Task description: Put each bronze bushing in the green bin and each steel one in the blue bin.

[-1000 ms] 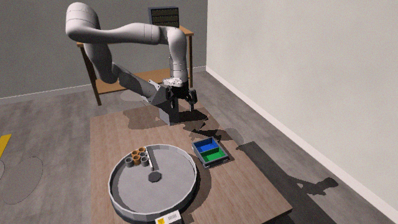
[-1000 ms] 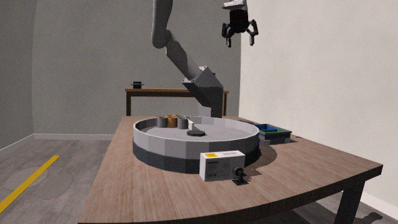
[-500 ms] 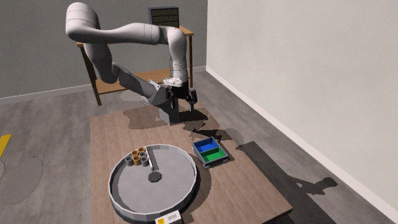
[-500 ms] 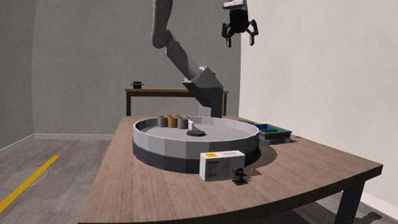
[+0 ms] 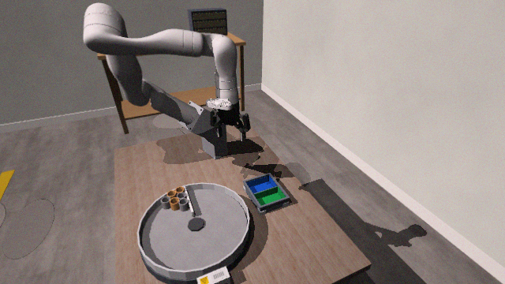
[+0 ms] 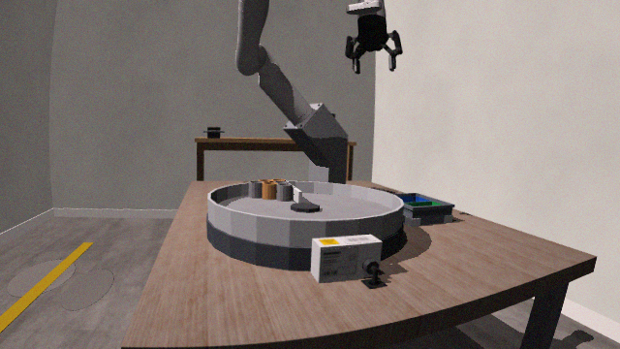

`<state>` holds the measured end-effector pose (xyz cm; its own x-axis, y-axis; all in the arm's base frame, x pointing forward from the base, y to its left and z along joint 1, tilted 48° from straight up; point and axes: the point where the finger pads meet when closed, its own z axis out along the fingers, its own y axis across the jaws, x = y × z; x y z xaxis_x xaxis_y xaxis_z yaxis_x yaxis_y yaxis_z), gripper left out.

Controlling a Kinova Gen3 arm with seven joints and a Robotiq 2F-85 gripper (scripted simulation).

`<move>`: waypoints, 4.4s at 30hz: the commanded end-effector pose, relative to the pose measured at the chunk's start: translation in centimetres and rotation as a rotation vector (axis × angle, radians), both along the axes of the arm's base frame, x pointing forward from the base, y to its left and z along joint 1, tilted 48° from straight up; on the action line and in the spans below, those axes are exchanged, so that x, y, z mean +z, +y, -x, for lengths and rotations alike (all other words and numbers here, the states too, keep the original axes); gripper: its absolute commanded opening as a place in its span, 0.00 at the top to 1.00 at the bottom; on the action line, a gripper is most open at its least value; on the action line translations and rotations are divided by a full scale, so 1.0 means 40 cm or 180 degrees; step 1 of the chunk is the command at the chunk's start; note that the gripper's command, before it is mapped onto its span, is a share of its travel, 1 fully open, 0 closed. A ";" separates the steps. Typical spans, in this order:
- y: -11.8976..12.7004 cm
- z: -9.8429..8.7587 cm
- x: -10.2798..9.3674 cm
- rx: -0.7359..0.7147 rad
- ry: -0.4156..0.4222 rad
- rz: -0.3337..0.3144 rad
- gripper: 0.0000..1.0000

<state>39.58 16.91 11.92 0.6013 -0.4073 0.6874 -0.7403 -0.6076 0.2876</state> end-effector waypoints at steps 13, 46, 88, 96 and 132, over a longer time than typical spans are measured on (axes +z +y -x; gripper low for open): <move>0.002 0.000 0.001 0.0004 -0.0002 -0.0004 0.00; 0.002 0.000 0.001 0.0004 -0.0002 -0.0004 0.00; 0.002 0.000 0.001 0.0004 -0.0002 -0.0004 0.00; 0.006 -0.010 0.020 0.0004 -0.0002 -0.0004 0.00; 0.013 -0.024 0.048 -0.0089 0.0183 0.0058 0.00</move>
